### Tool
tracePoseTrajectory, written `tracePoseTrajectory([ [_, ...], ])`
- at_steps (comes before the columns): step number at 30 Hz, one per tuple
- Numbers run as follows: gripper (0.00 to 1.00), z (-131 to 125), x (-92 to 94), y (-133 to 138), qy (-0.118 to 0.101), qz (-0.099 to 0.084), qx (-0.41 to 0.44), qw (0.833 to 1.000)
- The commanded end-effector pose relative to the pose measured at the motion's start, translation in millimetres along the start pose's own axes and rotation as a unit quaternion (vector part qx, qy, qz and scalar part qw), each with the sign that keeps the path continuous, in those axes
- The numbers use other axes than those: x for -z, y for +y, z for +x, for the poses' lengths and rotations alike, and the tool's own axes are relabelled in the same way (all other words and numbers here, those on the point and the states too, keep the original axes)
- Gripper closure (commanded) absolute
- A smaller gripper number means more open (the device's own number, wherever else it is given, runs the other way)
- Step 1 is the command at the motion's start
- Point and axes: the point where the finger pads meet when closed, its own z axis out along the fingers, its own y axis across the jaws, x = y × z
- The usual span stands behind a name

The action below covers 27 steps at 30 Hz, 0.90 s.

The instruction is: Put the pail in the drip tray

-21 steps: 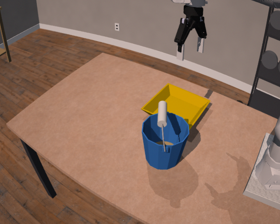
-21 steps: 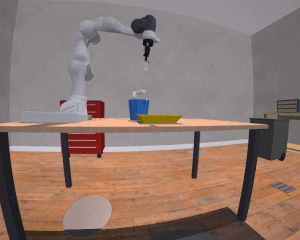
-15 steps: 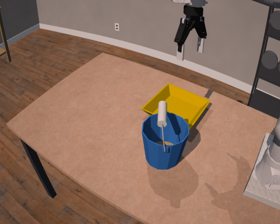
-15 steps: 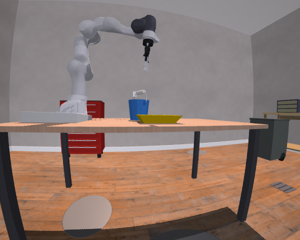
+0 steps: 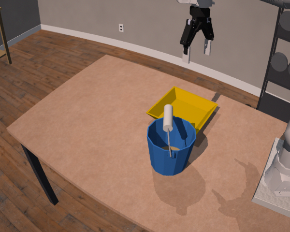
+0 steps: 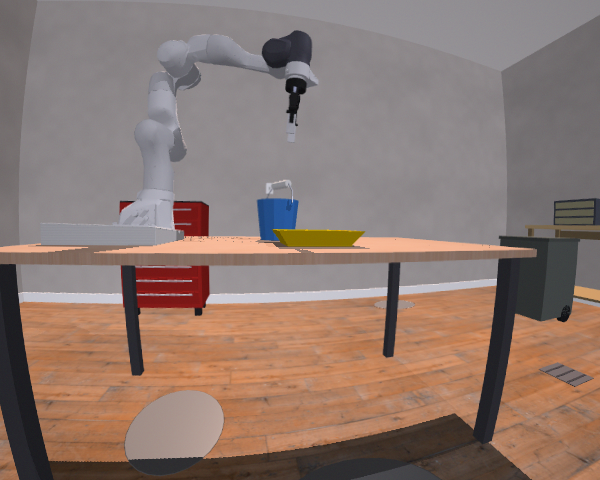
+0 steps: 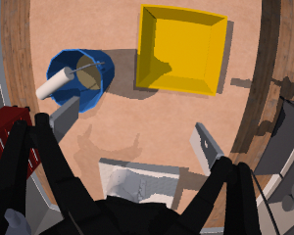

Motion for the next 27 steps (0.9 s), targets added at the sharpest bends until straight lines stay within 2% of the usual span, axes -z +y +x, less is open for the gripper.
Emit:
tracePoseTrajectory([
  [1,0.00,2.0,-10.1,-27.1,0.004,-0.007,-0.057,0.998],
  [2,0.00,2.0,-10.1,-27.1,0.004,-0.007,-0.057,0.998],
  [3,0.00,2.0,-16.2,-42.2,0.007,-0.011,-0.087,0.996],
  [8,0.00,2.0,-16.8,-43.6,0.007,-0.011,-0.090,0.996],
  [27,0.00,-3.3,-40.8,-99.6,0.021,-0.023,-0.205,0.978],
])
